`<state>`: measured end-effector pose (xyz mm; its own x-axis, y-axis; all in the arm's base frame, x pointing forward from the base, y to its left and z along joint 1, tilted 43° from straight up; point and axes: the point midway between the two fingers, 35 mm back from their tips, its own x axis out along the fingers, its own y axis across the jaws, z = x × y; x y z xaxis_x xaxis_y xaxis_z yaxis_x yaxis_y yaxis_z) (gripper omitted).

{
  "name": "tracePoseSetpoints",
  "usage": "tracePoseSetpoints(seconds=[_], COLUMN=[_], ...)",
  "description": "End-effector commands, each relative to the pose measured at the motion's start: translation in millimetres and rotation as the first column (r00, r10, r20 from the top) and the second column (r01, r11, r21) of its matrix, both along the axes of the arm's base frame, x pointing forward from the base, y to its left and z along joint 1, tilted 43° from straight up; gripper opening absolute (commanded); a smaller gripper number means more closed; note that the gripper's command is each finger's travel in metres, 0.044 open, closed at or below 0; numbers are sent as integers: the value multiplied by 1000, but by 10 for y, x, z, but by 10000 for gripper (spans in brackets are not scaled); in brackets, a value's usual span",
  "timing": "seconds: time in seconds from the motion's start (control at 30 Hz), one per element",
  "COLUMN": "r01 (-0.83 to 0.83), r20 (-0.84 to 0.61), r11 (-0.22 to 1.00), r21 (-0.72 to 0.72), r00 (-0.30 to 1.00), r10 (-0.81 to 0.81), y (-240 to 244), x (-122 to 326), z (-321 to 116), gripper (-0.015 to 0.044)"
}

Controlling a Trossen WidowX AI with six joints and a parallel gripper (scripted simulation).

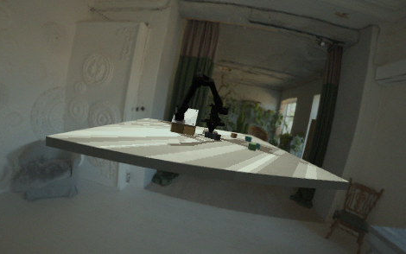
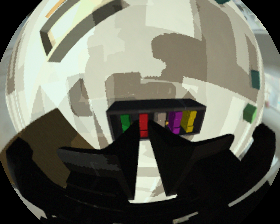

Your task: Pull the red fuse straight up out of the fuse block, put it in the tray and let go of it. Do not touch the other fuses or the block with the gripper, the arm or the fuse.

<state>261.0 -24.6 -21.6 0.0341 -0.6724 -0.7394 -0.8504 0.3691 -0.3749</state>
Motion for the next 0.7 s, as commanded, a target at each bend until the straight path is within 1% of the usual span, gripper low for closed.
tracePoseSetpoints(seconds=[0.0,0.1,0.67], r01=[0,0,-1], r20=[0,0,0], r11=[1000,1000,1000], r21=[0,0,0], r00=[1000,1000,1000], r10=[0,0,1], y=[1,1,46], x=[2,2,2], z=[1,1,47], gripper=[21,1,0])
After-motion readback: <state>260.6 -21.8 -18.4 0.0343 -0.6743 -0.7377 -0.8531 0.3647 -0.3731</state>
